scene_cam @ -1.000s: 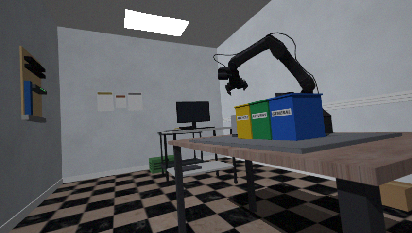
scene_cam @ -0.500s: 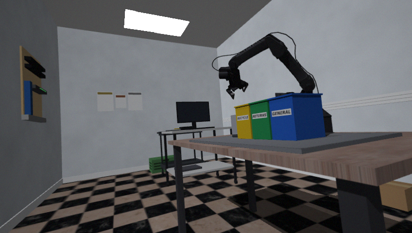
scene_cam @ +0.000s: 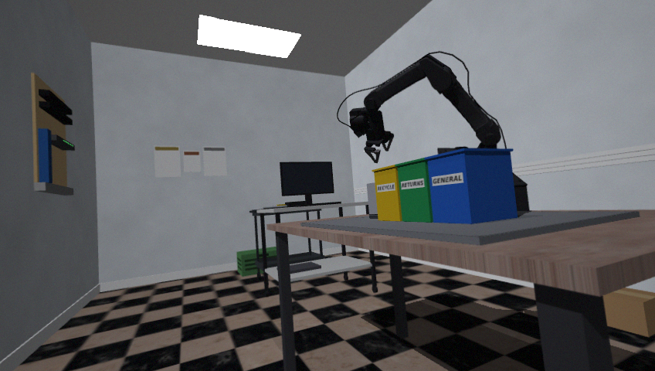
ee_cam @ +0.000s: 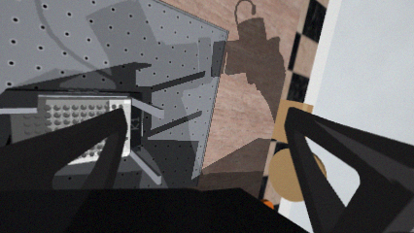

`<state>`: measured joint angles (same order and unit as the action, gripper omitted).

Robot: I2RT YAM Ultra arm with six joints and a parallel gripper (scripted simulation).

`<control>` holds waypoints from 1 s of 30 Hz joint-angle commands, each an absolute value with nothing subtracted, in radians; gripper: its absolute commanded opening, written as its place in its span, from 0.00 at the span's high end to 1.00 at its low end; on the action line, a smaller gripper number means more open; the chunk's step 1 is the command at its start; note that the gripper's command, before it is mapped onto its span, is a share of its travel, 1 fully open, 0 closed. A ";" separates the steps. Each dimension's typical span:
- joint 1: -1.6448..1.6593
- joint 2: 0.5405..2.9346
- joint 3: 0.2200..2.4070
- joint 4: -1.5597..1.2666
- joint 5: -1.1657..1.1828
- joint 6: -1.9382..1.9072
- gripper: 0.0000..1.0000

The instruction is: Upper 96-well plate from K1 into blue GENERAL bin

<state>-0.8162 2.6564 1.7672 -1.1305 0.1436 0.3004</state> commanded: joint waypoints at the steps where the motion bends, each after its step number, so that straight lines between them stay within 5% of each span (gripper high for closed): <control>1: -0.843 2.666 1.753 -1.157 0.081 0.152 0.00; 30: -0.903 2.680 1.732 -1.225 -0.244 -0.600 0.00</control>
